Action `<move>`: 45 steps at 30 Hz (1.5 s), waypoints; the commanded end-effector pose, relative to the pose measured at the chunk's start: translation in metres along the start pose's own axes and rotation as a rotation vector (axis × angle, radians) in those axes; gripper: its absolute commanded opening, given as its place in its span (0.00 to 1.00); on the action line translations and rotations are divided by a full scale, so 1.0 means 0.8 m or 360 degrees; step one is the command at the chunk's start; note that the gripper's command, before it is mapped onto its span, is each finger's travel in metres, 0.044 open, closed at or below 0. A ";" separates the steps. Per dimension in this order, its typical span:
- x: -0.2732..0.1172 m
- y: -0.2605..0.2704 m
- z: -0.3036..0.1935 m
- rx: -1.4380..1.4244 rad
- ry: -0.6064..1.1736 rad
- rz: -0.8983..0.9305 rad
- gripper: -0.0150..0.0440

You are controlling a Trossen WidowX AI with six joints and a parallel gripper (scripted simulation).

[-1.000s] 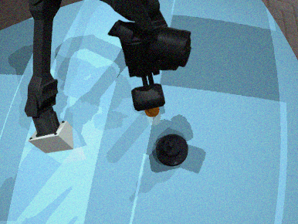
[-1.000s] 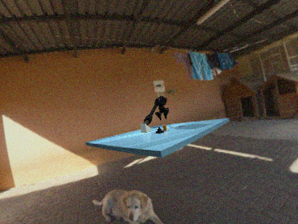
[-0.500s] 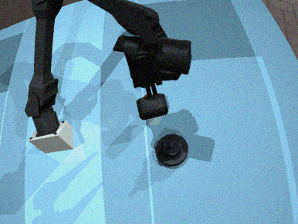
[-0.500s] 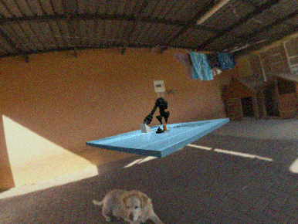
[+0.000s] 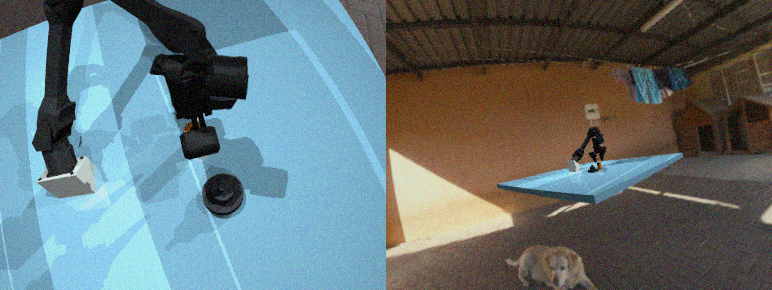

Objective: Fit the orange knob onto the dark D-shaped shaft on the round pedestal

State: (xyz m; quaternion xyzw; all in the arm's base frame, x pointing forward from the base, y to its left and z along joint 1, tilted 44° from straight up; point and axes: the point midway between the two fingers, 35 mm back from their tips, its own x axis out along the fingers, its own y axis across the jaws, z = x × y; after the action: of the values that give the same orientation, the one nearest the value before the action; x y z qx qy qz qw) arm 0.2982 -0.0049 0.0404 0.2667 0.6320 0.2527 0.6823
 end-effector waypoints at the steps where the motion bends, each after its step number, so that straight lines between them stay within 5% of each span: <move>1: 0.012 0.000 -0.004 0.0019 0.0015 0.0015 1.00; 30: 0.066 0.003 -0.006 0.0018 0.0015 0.0022 1.00; 40: 0.066 0.003 -0.006 0.0018 0.0015 0.0022 0.56; 45: 0.066 0.003 -0.006 0.0018 0.0015 0.0022 0.50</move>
State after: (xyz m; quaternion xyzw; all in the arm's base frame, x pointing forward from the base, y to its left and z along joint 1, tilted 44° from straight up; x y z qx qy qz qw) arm 0.2984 0.0320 0.0040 0.2701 0.6334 0.2555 0.6786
